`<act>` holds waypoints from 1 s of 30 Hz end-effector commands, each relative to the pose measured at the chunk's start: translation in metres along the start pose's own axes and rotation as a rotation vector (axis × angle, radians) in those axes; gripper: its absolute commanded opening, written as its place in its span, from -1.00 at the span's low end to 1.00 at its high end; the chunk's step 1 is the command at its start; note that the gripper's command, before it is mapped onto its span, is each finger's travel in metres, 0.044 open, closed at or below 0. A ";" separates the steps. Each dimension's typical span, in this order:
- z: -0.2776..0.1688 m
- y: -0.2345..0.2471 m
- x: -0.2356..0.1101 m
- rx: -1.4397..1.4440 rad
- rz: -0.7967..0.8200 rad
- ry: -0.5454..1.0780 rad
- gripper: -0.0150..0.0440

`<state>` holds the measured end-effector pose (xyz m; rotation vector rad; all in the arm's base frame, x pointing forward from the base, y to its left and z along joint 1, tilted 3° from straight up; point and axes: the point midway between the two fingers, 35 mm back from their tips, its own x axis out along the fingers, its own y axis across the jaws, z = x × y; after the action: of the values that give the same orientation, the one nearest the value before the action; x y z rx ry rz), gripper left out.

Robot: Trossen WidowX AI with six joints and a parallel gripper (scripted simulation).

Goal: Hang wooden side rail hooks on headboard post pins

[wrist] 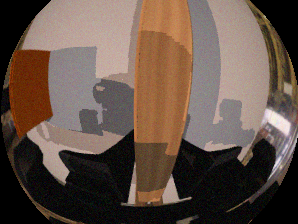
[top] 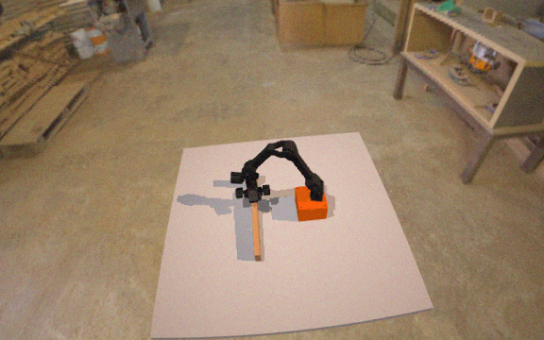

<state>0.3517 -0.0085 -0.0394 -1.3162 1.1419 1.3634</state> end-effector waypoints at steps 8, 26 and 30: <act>-0.002 -0.004 -0.003 -0.005 -0.013 0.001 -0.49; -0.004 -0.006 -0.003 -0.005 -0.013 0.001 -0.49; -0.005 -0.007 -0.003 -0.005 -0.013 0.001 -0.49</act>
<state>0.3546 -0.0101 -0.0403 -1.3180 1.1370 1.3694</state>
